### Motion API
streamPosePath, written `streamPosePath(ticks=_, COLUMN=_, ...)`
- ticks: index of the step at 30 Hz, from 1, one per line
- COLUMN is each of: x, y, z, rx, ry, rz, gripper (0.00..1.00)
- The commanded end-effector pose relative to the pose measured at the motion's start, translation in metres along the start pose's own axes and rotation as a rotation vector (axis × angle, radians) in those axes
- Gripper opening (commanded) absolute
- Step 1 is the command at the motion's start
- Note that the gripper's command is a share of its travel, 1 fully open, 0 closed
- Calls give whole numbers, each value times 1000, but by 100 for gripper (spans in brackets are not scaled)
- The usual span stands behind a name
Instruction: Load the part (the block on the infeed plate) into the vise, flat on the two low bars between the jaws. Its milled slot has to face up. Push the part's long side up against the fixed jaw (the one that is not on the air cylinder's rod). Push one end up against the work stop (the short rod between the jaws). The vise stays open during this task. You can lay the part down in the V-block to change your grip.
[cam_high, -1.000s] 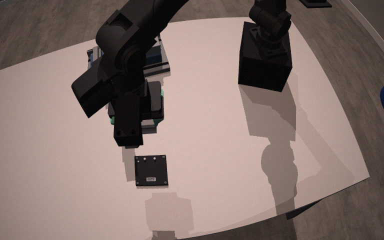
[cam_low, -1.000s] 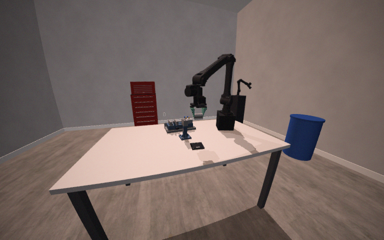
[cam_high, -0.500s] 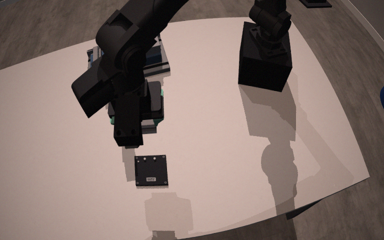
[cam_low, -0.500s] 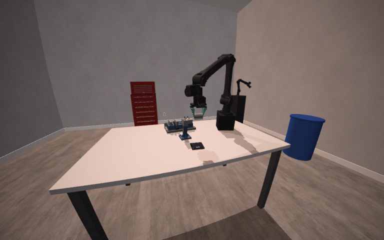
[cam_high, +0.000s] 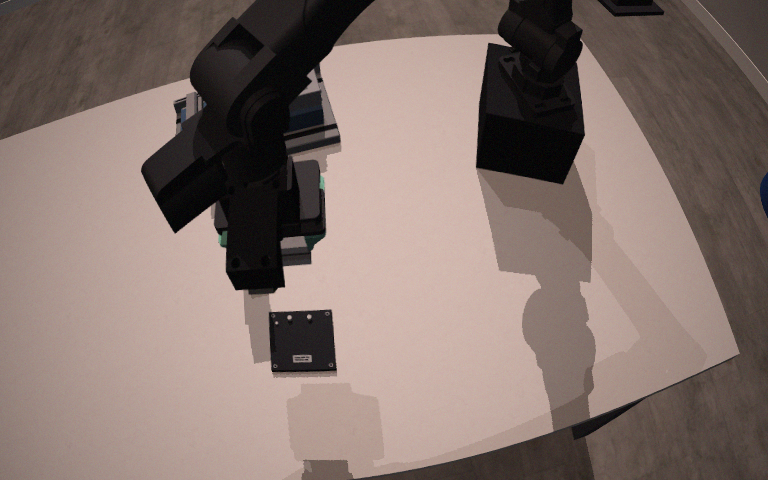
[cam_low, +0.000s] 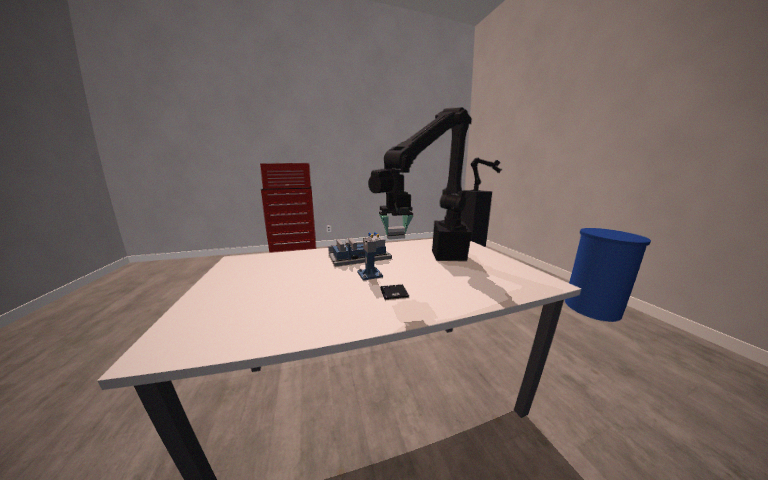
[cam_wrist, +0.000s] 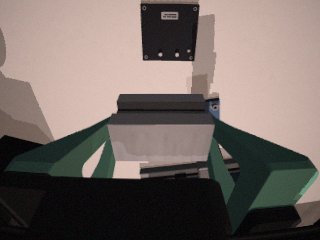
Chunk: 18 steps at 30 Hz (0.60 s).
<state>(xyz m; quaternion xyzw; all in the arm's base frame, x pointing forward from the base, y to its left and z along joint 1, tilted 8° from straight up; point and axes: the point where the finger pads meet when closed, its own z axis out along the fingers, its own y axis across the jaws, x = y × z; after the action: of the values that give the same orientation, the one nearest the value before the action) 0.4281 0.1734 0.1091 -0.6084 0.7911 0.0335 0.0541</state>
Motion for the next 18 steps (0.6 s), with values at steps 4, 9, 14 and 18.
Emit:
streamPosePath(ticks=4, x=-9, y=-33, z=-42, rx=85, ry=-56, rz=-11, gripper=0)
streamPosePath(ticks=9, x=0, y=-39, z=-38, rx=82, ry=-51, rz=-21, gripper=0)
streamPosePath(ticks=14, x=6, y=-43, z=-36, rx=79, ry=-48, rz=-28, gripper=0)
streamPosePath(ticks=18, x=16, y=-49, z=-32, rx=75, ry=-43, rz=-39, gripper=0)
